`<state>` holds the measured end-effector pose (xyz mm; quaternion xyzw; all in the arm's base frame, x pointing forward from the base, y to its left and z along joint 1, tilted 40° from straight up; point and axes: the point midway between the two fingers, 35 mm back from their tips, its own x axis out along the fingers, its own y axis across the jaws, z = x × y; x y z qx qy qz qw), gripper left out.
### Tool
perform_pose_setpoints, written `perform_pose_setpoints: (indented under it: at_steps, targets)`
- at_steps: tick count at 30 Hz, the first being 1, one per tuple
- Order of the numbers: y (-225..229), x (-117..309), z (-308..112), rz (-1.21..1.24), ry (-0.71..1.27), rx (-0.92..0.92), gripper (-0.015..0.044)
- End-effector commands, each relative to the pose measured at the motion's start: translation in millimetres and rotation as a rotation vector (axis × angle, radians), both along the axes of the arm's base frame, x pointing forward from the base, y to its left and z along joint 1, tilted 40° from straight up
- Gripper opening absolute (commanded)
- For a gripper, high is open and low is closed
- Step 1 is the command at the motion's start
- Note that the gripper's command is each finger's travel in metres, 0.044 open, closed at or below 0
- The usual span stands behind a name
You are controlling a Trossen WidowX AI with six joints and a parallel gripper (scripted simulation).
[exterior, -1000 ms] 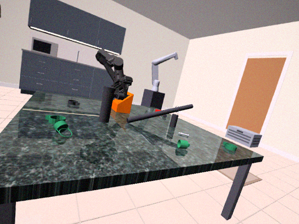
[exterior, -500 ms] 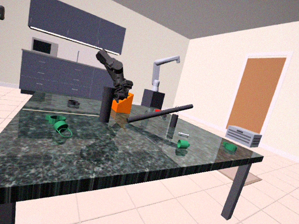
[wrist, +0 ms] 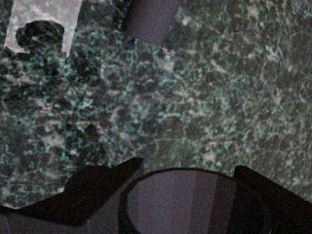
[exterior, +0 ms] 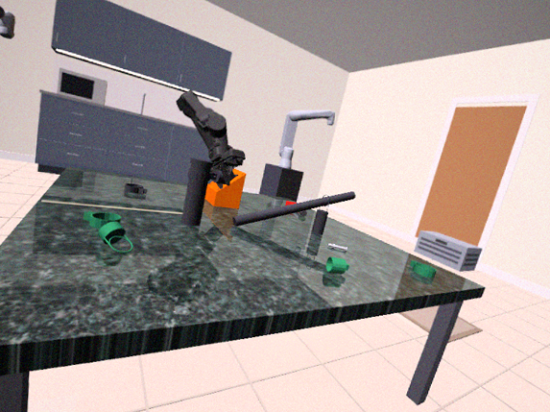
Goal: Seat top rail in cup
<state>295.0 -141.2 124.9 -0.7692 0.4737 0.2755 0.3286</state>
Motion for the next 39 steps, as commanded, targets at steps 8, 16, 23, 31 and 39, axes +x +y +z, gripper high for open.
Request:
perform_pose_setpoints:
  at_steps: [8,16,23,31,39]
  targets:
    - [1,4,-1,-0.024,-0.023,-0.001,0.0]
    - [0,7,-2,-0.052,-0.047,-0.005,0.0]
    - [0,11,-2,-0.081,-0.071,-0.009,0.0]
    - [0,14,-2,-0.11,-0.096,-0.013,0.0]
    - [0,18,-3,-0.139,-0.12,-0.017,0.0]
